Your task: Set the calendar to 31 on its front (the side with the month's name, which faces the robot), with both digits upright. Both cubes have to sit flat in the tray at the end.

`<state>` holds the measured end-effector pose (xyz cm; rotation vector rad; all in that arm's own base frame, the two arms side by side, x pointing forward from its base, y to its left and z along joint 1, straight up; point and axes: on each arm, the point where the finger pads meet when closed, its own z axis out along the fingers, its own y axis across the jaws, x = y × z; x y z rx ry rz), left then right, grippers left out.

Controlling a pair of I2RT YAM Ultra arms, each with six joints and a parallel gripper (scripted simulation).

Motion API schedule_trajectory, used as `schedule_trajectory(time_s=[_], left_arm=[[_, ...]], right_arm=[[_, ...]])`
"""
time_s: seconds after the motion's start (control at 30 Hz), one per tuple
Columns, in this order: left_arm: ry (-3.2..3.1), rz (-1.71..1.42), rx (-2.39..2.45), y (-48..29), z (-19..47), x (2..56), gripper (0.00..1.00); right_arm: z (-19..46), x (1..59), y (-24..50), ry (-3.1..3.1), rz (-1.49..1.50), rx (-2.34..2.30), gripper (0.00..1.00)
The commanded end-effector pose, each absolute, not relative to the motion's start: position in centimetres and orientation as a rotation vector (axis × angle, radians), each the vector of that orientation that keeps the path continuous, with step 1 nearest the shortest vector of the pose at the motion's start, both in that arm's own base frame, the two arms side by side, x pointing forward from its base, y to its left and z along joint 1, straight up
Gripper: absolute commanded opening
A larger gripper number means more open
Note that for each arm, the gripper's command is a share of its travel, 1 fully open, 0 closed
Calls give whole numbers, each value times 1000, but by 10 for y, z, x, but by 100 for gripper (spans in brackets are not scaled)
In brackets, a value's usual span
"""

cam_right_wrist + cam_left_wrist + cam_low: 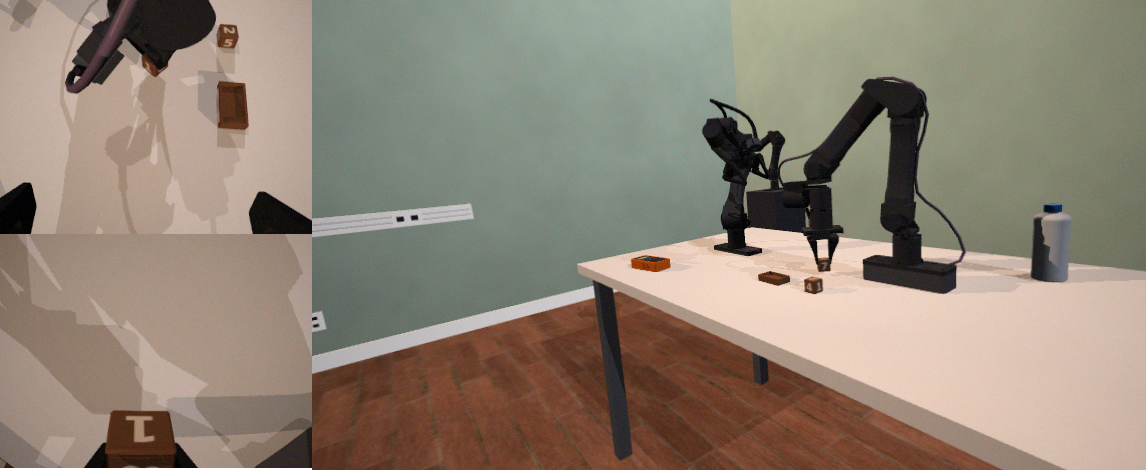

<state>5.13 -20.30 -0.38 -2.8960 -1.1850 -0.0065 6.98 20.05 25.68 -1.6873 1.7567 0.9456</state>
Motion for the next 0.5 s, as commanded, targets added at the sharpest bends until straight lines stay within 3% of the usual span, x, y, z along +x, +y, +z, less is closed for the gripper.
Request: schedule_trajectory(time_s=[0.0,0.47], left_arm=[[-854,7,-3023,-205,2,52,26],[-761,20,-3063,-210,6,52,26]], right_arm=[[269,72,203,1722,961,-1680,100],[269,72,203,1724,962,-1678,100]])
